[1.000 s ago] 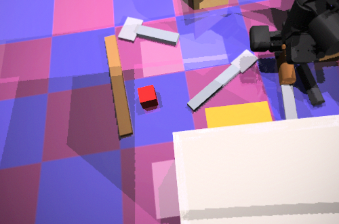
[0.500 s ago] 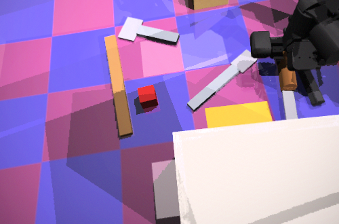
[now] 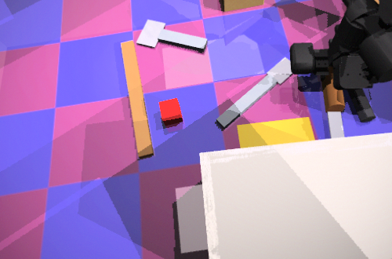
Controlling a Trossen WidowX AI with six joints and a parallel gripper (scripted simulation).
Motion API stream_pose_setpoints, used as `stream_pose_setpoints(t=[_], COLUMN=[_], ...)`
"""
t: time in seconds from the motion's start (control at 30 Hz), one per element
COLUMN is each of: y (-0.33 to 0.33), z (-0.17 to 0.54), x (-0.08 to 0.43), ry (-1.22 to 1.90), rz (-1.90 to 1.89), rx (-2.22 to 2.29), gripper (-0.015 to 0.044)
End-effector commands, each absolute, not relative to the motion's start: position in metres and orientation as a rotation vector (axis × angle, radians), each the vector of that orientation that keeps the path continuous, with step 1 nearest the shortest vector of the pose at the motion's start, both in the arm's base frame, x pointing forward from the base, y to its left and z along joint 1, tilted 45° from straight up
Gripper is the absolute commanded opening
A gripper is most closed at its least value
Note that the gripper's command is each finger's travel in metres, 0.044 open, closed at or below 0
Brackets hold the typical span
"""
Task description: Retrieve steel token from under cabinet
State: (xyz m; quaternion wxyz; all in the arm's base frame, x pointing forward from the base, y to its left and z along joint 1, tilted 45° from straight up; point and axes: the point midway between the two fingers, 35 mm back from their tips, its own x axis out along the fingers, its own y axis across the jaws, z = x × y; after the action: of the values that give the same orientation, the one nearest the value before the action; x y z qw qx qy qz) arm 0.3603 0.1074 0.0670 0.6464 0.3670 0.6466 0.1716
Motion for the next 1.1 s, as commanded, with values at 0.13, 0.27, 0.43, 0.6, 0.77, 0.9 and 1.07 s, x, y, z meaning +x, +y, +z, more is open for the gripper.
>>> stream_pose_setpoints(t=[0.13,0.27,0.43,0.6,0.77,0.9,1.07], y=[0.105,0.104,0.103,0.102,0.100,0.099,0.098], z=[0.067,0.066,0.066,0.065,0.065,0.065,0.064], x=[0.370,0.374,0.379,0.384,0.389,0.392,0.397], ry=[1.469,1.468,1.468,1.468,1.468,1.467,1.467], rz=[0.396,0.396,0.396,0.396,0.396,0.396,0.396], rx=[0.834,0.834,0.834,0.834,0.834,0.834,0.833], gripper=[0.0000,0.0000,0.0000,0.0000,0.0000,0.0000,0.0000])
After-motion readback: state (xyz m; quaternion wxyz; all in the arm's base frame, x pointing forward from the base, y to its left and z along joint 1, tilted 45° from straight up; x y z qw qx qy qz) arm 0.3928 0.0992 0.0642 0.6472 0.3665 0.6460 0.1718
